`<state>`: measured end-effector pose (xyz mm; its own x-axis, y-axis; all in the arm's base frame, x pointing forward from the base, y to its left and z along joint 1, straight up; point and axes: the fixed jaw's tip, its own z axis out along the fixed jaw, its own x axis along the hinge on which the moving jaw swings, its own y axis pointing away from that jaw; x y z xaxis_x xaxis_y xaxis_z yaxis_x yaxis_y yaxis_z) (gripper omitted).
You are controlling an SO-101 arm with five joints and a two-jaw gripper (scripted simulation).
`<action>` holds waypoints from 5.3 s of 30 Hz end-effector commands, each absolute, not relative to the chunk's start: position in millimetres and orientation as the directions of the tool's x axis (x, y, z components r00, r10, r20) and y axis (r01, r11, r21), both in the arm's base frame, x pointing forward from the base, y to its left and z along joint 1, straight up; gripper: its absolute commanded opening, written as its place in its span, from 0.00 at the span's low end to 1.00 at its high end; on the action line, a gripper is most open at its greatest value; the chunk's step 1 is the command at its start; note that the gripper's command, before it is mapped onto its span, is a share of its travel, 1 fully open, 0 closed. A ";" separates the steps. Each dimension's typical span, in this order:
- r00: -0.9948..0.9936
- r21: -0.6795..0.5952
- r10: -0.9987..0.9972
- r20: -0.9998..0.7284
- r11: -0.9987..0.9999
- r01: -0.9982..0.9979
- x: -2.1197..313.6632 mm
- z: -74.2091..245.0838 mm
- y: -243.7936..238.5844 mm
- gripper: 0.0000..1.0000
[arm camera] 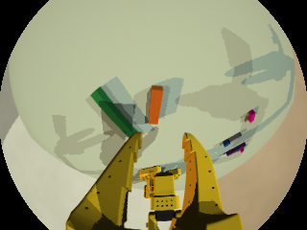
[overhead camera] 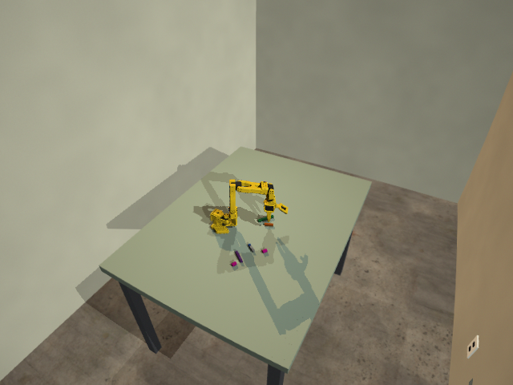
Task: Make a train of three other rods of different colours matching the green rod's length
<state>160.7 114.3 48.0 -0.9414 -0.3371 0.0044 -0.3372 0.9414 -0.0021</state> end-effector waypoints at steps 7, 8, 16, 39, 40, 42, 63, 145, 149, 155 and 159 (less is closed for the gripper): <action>-0.940 0.016 -0.336 -0.065 0.941 -0.338 168.1 40.6 120.5 0.19; -0.940 0.016 -0.336 -0.065 0.941 -0.338 168.2 38.6 120.6 0.19; -0.940 0.016 -0.336 -0.065 0.941 -0.338 168.1 27.6 120.6 0.19; -0.939 0.016 -0.337 -0.066 0.941 -0.339 167.1 17.3 119.6 0.19; -0.939 0.016 -0.337 -0.066 0.941 -0.339 167.1 17.3 119.6 0.19; -0.939 0.016 -0.337 -0.066 0.941 -0.339 167.1 17.3 119.6 0.19; -0.939 0.016 -0.337 -0.066 0.941 -0.339 167.1 17.3 119.6 0.15; -0.939 0.015 -0.337 -0.066 0.941 -0.339 166.9 53.7 114.7 0.00; -0.939 0.015 -0.337 -0.066 0.941 -0.339 166.8 54.5 114.5 0.00; -0.941 0.015 -0.332 -0.066 0.943 -0.333 167.6 54.4 113.6 0.00; -0.952 0.015 -0.300 -0.066 0.953 -0.301 172.3 54.3 108.0 0.00</action>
<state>160.7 107.6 40.8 -0.9468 -0.3218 0.0102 -0.3219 0.9468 -0.0035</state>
